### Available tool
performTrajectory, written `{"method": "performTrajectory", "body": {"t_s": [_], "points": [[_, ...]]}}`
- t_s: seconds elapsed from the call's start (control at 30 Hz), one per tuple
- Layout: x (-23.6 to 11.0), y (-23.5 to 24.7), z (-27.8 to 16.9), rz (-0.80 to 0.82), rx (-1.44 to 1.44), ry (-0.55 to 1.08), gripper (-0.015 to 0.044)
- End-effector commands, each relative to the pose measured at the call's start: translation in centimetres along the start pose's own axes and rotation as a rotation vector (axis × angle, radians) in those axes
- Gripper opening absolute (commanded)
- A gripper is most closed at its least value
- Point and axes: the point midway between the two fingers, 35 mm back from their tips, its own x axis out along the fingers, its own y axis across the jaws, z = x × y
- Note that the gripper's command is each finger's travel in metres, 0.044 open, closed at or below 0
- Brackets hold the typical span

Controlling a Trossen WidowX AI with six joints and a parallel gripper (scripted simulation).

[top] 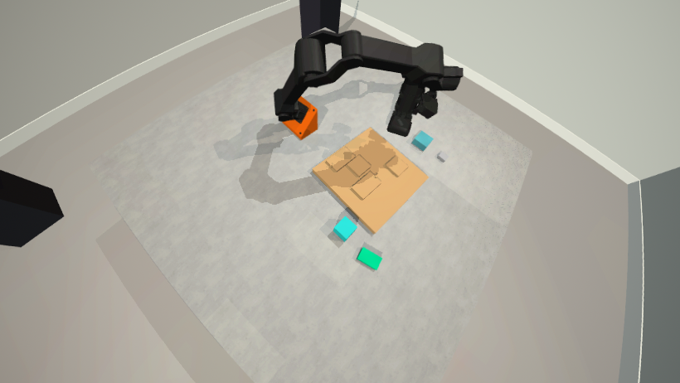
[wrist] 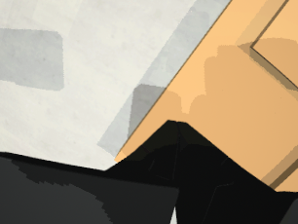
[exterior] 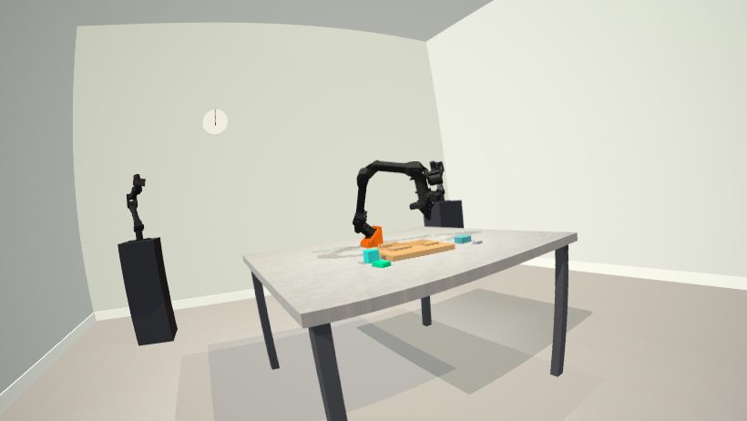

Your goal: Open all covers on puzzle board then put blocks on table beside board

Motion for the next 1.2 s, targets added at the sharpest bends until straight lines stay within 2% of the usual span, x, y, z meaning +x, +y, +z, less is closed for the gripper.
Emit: {"method": "performTrajectory", "body": {"t_s": [0.0, 0.33, 1.17], "points": [[1.0, -2.2, 0.5, -0.039, 0.15, 0.016, 0.0], [3.1, -6.8, 0.9, -0.127, 0.454, 0.039, 0.0], [3.2, -6.8, 0.9, -0.128, 0.46, 0.04, 0.0]]}}
